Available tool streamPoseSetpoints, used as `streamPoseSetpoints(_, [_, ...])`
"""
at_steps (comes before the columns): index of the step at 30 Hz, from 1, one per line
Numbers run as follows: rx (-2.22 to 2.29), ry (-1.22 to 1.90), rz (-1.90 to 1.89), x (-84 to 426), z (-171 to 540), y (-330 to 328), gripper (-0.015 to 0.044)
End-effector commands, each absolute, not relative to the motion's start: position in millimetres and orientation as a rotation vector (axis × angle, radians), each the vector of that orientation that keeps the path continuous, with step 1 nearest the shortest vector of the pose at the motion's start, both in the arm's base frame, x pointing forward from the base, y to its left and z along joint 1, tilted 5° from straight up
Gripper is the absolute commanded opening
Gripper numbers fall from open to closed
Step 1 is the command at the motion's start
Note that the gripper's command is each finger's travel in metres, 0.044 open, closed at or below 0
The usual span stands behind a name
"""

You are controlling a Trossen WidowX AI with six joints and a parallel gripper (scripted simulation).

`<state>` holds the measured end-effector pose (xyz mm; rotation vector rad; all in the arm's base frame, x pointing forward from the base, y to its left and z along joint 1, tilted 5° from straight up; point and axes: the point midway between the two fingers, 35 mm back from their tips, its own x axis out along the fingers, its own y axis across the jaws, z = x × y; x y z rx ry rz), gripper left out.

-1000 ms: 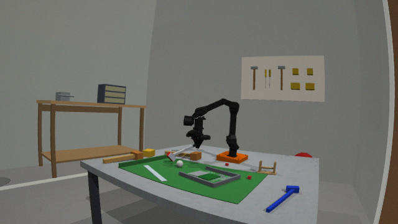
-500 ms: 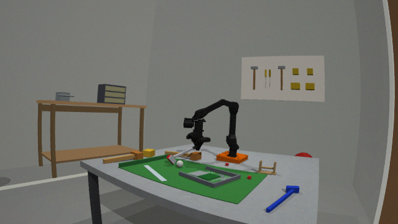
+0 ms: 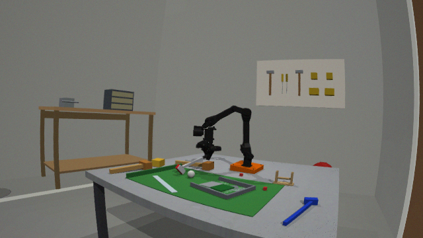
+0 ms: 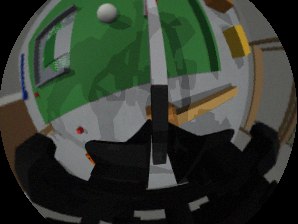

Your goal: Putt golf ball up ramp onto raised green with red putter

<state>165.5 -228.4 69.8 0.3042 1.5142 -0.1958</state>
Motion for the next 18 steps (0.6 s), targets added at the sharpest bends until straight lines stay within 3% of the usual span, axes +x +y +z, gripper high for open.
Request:
streamPoseSetpoints(1, [0.295, 1.511, -0.208, 163.9, 70.9, -238.1, 0.0])
streamPoseSetpoints(14, [0.299, 1.515, -0.197, 164.7, 69.5, -233.1, 0.0])
streamPoseSetpoints(18, [0.298, 1.514, -0.199, 186.0, 74.5, -194.9, 0.0])
